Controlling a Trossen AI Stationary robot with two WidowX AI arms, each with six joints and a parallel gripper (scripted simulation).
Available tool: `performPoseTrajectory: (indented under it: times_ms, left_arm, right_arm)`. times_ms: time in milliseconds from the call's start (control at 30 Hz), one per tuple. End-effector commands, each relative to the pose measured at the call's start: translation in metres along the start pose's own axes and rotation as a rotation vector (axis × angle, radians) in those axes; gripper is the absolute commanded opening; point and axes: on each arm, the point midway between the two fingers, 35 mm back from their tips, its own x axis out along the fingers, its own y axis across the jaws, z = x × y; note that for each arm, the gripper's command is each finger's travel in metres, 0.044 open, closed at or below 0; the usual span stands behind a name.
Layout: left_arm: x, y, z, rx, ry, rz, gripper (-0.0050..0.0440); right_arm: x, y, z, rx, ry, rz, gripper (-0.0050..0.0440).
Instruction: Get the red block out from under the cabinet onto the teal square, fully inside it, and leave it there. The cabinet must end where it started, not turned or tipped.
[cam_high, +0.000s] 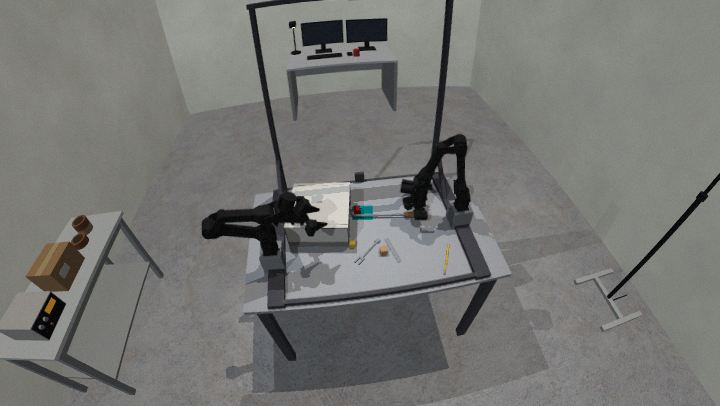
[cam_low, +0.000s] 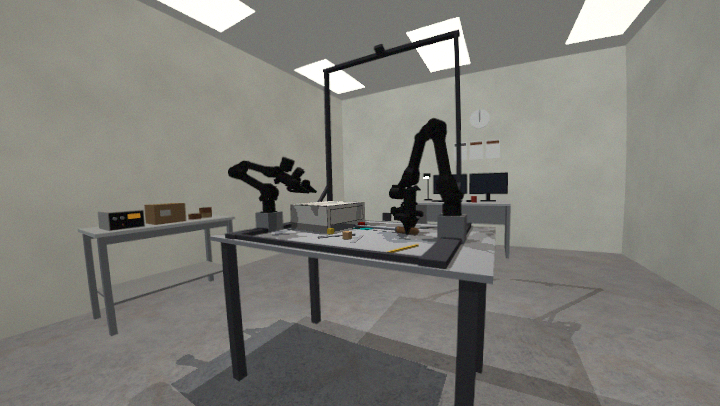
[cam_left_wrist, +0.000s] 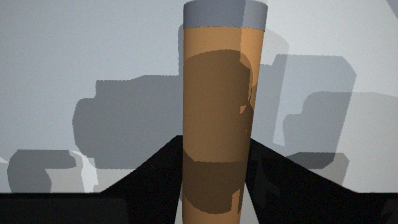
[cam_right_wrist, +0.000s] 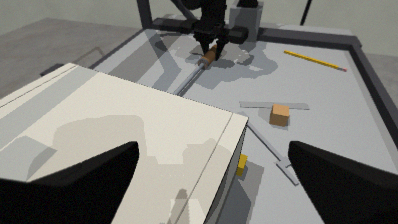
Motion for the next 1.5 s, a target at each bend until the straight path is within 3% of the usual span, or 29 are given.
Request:
performPoseTrajectory:
  times_ms: [0,1467]
  left_arm:
    - [-0.0017,-0.0008,-0.0160,-0.003,0.024,0.000,0.0113]
    - [-0.0070,-0.0037,-0.0154,0.055,0.022,-0.002,0.0113]
  right_arm:
    - [-0.0020,-0.0009,0.0059,0.002,-0.015,-0.004,0.0440]
    - [-0.0020,-0.0009,0.0059,0.002,-0.015,-0.004,0.0440]
